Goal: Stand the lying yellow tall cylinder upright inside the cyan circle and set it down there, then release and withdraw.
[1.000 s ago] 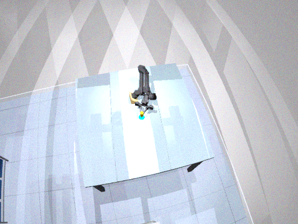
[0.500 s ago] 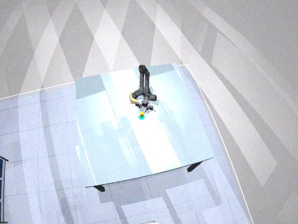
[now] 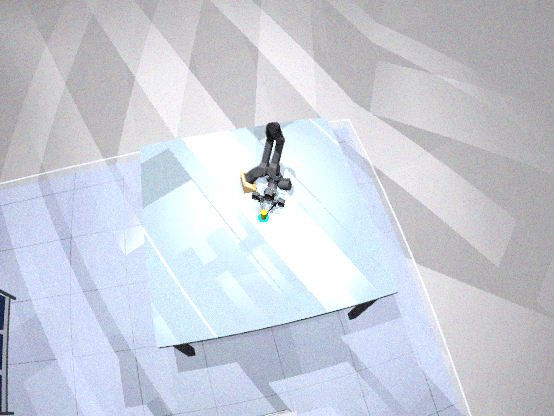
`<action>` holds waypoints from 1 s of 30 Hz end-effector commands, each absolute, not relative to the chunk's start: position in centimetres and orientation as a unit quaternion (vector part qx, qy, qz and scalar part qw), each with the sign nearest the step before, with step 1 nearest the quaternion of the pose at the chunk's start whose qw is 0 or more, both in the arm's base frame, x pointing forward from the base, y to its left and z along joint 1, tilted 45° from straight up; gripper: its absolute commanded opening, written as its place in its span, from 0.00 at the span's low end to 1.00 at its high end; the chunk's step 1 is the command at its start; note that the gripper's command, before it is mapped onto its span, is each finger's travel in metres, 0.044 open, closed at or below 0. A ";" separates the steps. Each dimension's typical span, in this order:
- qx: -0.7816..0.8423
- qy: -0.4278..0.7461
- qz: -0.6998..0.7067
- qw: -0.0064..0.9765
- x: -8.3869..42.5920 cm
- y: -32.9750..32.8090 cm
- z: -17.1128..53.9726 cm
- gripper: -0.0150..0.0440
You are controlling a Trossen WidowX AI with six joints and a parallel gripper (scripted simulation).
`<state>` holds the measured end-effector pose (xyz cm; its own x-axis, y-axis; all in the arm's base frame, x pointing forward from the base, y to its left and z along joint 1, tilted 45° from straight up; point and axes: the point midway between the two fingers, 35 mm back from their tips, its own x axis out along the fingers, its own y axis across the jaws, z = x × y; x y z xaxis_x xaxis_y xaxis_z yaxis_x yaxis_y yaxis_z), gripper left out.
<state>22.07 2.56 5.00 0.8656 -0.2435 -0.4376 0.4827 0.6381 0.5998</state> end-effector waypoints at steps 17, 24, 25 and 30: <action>0.375 0.158 -0.207 0.890 22.1 2.8 4.6 0.61; 0.375 0.158 -0.207 0.890 22.1 2.8 4.6 0.92; 0.375 0.158 -0.207 0.890 22.1 2.8 4.6 0.93; 0.376 0.159 -0.208 0.889 22.2 2.7 4.7 0.93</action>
